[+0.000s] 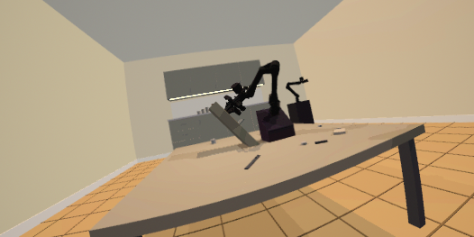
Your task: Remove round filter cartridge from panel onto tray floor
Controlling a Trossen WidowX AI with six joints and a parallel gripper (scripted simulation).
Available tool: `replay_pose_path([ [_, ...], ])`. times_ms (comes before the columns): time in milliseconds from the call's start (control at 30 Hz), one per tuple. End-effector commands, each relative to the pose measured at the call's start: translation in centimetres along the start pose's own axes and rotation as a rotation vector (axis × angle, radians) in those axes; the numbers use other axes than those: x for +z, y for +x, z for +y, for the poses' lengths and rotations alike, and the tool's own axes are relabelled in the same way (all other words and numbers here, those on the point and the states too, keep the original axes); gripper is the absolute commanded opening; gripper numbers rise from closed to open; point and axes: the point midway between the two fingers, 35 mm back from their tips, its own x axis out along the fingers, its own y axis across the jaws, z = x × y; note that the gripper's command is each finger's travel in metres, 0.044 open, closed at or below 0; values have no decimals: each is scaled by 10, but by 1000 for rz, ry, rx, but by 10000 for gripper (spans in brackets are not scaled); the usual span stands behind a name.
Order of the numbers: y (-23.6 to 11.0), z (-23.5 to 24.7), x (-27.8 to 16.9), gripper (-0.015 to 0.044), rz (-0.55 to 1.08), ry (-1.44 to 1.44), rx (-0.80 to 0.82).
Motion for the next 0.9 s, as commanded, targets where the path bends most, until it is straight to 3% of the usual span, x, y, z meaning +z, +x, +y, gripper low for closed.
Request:
replay_pose_path([
  [0,0,0,0,68,2,1,3],
  [67,0,0,0,55,2,1,3],
  [133,0,0,0,2,2,1,3],
  [867,4,0,0,0,5,649,6],
])
